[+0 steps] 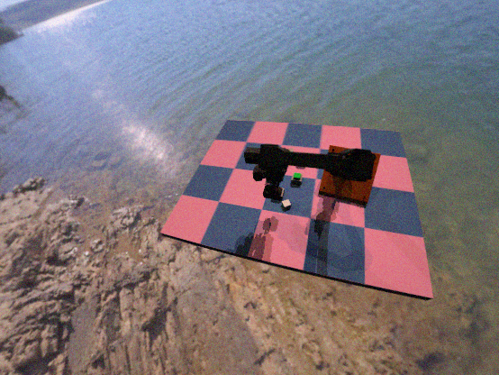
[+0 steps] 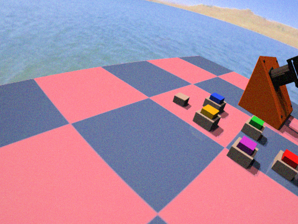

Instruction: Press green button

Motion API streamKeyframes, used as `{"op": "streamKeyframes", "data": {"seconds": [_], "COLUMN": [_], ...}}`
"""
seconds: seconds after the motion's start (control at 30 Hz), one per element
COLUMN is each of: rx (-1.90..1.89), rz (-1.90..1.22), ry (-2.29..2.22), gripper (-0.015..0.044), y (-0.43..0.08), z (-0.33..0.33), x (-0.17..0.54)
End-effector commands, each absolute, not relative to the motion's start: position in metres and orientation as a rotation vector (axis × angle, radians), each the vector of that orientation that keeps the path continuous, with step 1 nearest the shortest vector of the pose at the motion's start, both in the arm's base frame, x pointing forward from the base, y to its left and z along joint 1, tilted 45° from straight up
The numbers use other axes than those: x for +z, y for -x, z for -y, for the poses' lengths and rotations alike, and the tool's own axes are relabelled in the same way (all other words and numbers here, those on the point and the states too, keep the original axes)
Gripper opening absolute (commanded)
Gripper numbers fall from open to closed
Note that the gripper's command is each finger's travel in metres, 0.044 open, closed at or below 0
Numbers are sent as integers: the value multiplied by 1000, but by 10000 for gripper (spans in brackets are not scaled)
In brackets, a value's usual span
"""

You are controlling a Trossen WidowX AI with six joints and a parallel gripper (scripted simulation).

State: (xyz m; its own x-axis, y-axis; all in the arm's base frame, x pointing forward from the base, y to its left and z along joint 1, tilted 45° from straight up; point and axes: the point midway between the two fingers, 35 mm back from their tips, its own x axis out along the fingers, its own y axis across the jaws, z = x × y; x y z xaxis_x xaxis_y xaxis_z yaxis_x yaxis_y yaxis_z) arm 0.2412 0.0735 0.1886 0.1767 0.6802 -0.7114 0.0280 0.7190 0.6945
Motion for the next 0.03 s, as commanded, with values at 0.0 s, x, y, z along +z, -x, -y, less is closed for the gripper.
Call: {"op": "streamKeyframes", "data": {"seconds": [0.0], "rx": [511], "rz": [-1334], "ry": [-669], "gripper": [400], "y": [-240], "z": [-77], "x": [195]}}
